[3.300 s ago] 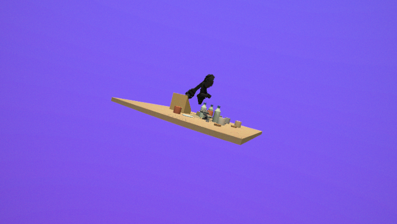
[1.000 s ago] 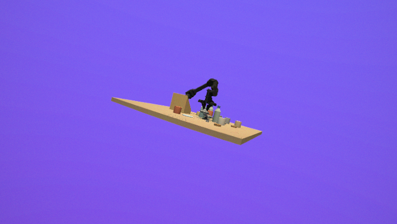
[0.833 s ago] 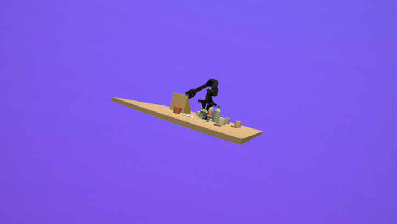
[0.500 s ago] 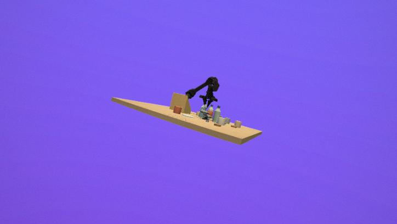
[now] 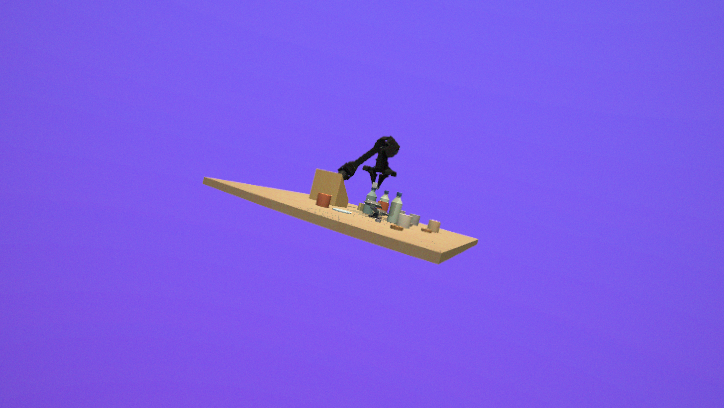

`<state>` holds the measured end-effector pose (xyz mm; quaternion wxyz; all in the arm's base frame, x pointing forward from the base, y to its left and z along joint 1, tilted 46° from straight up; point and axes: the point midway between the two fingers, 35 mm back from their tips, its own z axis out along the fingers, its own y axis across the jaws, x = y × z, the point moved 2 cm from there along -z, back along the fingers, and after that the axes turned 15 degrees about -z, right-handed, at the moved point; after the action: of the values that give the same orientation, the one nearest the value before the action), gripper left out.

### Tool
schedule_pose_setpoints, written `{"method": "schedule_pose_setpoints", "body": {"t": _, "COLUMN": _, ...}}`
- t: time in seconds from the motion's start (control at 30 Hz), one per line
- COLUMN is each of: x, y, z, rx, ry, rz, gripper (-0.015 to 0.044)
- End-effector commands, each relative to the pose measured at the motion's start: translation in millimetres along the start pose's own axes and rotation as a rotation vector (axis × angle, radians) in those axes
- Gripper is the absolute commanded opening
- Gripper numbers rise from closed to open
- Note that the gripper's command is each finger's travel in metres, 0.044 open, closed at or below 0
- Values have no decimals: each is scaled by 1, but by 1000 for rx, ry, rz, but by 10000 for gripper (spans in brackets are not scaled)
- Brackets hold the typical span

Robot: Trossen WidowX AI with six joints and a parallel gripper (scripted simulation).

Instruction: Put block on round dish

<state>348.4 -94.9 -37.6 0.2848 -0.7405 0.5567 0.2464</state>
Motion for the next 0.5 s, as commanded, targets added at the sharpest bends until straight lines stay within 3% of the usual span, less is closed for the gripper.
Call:
{"method": "schedule_pose_setpoints", "body": {"t": 0.0, "x": 28, "y": 29, "z": 20, "rx": -12, "ry": -5, "rz": 19, "gripper": 0}}
{"method": "schedule_pose_setpoints", "body": {"t": 0.47, "x": 86, "y": 116, "z": 89, "rx": -12, "ry": -6, "rz": 17, "gripper": 0}}
